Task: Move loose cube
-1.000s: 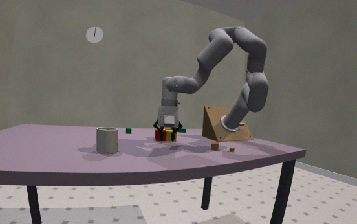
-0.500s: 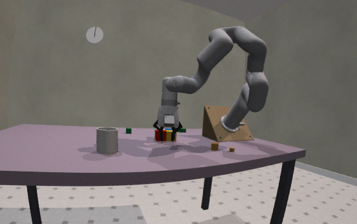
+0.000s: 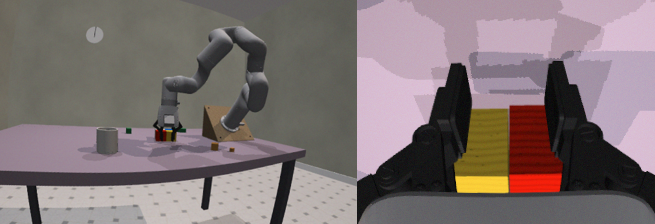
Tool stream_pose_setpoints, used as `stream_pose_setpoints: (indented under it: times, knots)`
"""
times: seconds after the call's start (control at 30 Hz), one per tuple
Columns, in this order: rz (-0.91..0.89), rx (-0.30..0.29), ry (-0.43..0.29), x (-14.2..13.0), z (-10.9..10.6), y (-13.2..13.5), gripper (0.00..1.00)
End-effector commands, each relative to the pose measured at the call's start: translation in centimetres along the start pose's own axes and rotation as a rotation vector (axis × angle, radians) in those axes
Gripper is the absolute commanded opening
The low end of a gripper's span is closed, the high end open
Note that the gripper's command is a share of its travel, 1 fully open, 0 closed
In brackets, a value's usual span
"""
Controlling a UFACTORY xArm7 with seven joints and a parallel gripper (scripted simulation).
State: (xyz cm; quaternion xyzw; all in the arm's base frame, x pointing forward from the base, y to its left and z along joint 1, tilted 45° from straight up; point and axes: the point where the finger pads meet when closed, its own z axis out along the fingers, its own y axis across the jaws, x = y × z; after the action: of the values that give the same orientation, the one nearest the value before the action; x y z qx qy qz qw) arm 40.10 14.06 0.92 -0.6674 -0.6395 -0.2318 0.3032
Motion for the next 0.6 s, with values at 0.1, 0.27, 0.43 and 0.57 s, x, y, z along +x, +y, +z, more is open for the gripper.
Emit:
stream_pose_setpoints:
  times: [0.1, 0.27, 0.43, 0.57]
  knots:
    - [0.001, -0.004, -0.001, -0.33, -0.17, 0.15, 0.49]
    - [0.001, -0.004, -0.001, -0.46, -0.17, 0.15, 0.49]
    - [0.001, -0.004, -0.001, -0.57, -0.17, 0.15, 0.49]
    - [0.001, -0.004, -0.001, -0.58, -0.17, 0.15, 0.49]
